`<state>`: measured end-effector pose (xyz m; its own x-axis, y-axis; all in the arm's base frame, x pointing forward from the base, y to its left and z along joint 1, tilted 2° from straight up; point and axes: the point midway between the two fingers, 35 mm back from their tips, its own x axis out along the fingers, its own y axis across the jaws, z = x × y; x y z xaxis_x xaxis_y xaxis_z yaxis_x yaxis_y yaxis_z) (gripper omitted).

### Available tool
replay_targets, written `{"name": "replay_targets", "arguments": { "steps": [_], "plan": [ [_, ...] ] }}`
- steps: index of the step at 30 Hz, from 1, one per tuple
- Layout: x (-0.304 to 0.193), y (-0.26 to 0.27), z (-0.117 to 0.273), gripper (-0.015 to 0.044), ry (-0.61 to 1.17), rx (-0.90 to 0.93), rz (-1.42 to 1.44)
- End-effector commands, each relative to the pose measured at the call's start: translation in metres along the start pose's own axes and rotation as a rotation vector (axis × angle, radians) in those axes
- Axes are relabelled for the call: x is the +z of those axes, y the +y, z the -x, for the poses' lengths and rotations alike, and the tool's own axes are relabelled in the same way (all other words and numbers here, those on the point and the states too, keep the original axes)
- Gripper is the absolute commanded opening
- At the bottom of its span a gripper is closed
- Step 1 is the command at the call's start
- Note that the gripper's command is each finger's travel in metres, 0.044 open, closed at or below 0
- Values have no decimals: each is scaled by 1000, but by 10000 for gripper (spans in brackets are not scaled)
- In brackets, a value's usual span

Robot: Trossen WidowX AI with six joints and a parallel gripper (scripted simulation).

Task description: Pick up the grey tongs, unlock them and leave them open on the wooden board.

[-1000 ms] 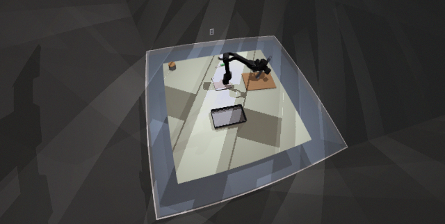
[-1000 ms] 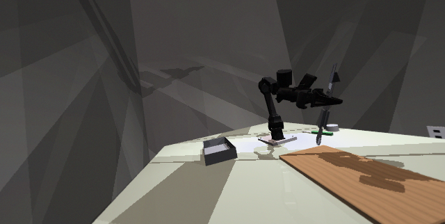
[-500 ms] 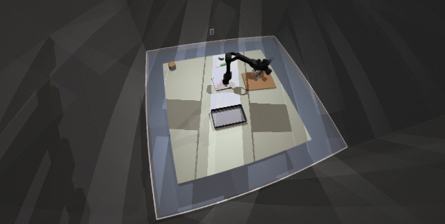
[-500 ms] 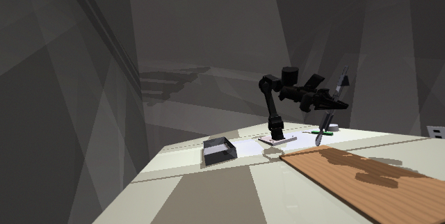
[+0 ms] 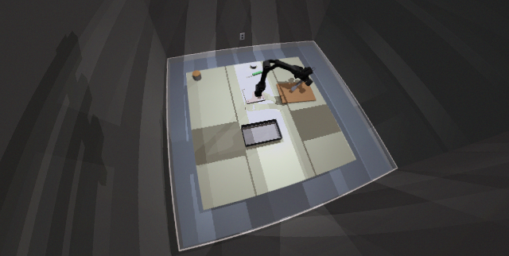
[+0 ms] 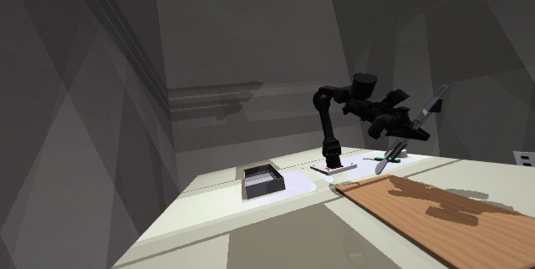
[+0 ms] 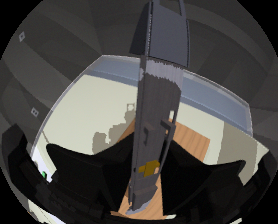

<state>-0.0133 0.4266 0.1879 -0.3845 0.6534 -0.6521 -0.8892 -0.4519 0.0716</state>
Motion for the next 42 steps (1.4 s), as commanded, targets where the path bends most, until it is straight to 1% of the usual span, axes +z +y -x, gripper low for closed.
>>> {"name": "replay_targets", "arguments": {
  "steps": [1,21,42],
  "plan": [
    [4,-2,-4,-150,51,-11,2],
    [-11,-1,-27,-150,368,-30,-5],
    [-30,7,-33,-150,713,-43,55]
  ]
}}
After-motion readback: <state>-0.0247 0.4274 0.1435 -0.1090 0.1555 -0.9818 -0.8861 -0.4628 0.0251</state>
